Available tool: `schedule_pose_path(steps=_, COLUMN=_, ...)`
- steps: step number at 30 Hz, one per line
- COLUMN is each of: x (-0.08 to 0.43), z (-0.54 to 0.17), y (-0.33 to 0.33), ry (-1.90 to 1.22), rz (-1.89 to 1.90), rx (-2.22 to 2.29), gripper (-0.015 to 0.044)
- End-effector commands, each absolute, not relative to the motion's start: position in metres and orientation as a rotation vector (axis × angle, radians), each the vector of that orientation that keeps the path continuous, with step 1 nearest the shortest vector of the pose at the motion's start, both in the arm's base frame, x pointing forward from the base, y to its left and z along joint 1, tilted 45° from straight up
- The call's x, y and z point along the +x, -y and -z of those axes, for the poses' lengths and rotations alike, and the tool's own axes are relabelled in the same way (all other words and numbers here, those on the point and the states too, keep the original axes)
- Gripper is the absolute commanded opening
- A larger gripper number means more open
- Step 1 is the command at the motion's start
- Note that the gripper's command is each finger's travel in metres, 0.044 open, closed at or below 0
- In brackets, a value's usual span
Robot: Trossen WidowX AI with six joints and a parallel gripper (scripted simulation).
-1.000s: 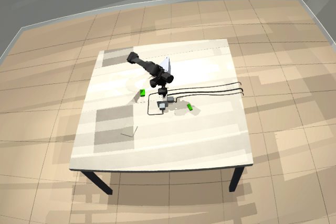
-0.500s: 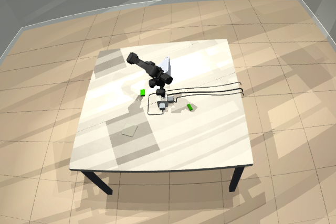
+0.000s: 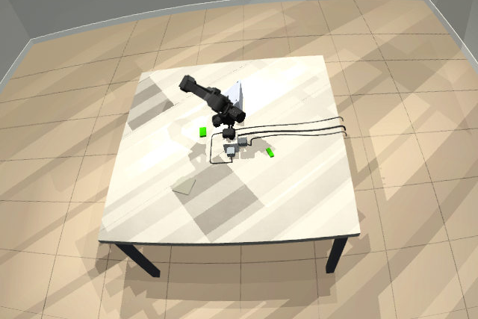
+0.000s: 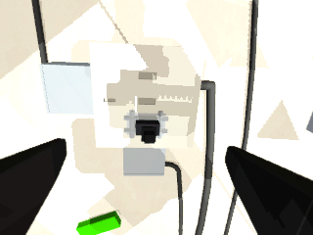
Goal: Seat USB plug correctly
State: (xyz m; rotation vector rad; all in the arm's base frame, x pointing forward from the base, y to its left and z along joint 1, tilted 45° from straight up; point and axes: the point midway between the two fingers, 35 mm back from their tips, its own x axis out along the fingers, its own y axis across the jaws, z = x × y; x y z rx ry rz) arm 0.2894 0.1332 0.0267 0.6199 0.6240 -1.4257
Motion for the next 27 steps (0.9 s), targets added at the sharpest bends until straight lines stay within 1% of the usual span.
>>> schedule_pose_path(steps=1, x=0.2894, z=-0.025, y=-0.1285, ry=-0.623, rz=1.425, rx=0.615, gripper=0.044)
schedule_pose_path(steps=10, x=0.2898, z=-0.023, y=-0.1224, ry=-0.623, rz=1.425, rx=0.615, gripper=0.044)
schedule_pose_path(steps=26, x=0.29, z=-0.0236, y=-0.1242, ry=-0.623, rz=1.427, rx=0.619, gripper=0.002)
schedule_pose_path(steps=27, x=0.29, z=-0.0236, y=-0.1242, ry=-0.623, rz=1.427, rx=0.619, gripper=0.0013)
